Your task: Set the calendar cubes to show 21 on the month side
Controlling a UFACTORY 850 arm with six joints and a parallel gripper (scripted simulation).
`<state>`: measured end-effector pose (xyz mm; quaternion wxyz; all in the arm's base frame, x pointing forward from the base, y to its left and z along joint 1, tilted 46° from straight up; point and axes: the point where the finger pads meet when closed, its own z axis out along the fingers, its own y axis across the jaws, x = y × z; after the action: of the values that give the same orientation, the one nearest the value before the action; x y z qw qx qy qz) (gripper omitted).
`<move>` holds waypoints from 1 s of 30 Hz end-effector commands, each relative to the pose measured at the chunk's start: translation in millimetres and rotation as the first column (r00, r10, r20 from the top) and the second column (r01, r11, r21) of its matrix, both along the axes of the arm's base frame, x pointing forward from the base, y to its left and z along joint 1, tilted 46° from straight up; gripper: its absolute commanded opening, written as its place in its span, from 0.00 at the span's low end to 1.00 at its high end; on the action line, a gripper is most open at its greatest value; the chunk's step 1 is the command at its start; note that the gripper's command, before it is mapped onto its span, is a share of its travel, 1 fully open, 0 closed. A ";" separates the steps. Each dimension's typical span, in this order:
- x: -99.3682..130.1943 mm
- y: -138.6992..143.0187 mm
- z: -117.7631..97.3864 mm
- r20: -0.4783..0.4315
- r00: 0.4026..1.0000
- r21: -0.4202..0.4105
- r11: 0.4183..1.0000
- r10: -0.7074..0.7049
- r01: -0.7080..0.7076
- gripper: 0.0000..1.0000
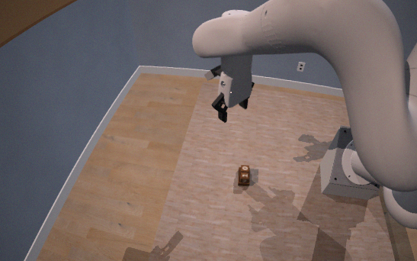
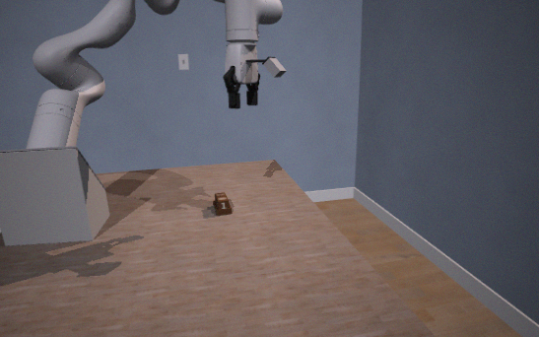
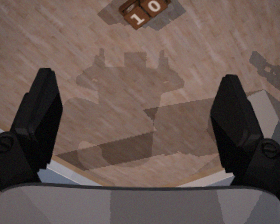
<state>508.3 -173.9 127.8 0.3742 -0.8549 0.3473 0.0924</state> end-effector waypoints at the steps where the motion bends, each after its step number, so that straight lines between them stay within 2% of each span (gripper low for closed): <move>1: 0.5 -0.8 0.6 0.001 1.000 -0.001 1.000 -0.001 0.001 1.00; 4: 0.1 6.8 -3.9 -0.020 0.999 0.007 1.000 -0.027 0.027 1.00; 6: -3.4 37.6 -22.7 -0.118 0.984 0.031 0.990 -0.132 0.137 1.00; 11: -10.0 66.2 -40.6 -0.219 0.948 0.038 0.969 -0.229 0.243 1.00; 12: -14.4 79.8 -49.4 -0.270 0.923 0.034 0.955 -0.274 0.294 1.00; 17: -29.8 113.6 -71.9 -0.402 0.831 0.003 0.907 -0.385 0.422 1.00; 20: -30.0 114.0 -72.1 -0.404 0.830 0.003 0.906 -0.386 0.423 1.00; 21: -40.7 131.1 -84.1 -0.471 0.765 -0.028 0.874 -0.440 0.486 1.00; 22: -45.6 137.9 -88.9 -0.497 0.735 -0.043 0.859 -0.461 0.510 1.00; 25: -52.5 146.7 -95.3 -0.530 0.693 -0.065 0.839 -0.488 0.541 1.00; 30: -53.1 147.6 -95.9 -0.533 0.689 -0.067 0.837 -0.491 0.544 1.00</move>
<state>454.7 -26.9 32.4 0.3155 -0.6460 0.6552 0.2323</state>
